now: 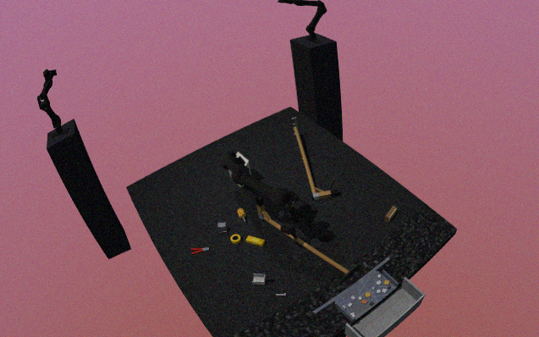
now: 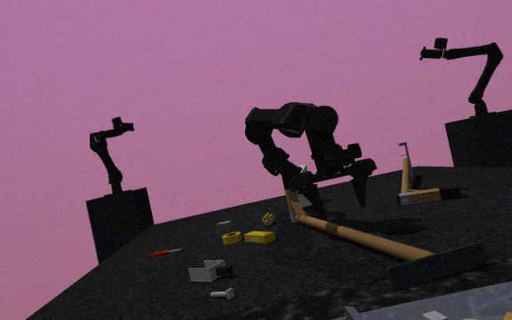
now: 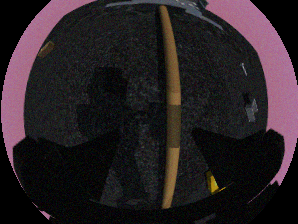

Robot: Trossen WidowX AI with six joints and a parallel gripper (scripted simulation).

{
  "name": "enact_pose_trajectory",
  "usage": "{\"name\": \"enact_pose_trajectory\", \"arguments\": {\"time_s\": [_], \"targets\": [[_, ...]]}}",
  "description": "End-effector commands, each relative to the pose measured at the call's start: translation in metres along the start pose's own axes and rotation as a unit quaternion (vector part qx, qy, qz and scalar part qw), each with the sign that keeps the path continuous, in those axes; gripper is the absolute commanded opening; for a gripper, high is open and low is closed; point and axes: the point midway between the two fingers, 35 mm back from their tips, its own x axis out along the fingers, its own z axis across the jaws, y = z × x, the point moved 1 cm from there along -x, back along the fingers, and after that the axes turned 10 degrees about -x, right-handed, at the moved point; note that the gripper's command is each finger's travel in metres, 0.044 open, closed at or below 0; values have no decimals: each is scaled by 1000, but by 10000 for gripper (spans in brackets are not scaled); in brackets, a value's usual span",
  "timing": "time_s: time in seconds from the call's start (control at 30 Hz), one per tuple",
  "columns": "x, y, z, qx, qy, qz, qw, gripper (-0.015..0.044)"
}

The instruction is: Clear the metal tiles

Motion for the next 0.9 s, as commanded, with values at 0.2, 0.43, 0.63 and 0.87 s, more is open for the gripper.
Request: {"name": "enact_pose_trajectory", "arguments": {"time_s": [0.2, 0.43, 0.63, 0.87], "targets": [[-26, 4, -7, 2, 1, -13, 1000, 440], [-46, 10, -13, 4, 2, -24, 1000, 440], [-63, 16, -17, 4, 4, -33, 999, 440], [-82, 25, -21, 3, 6, -44, 999, 440]]}}
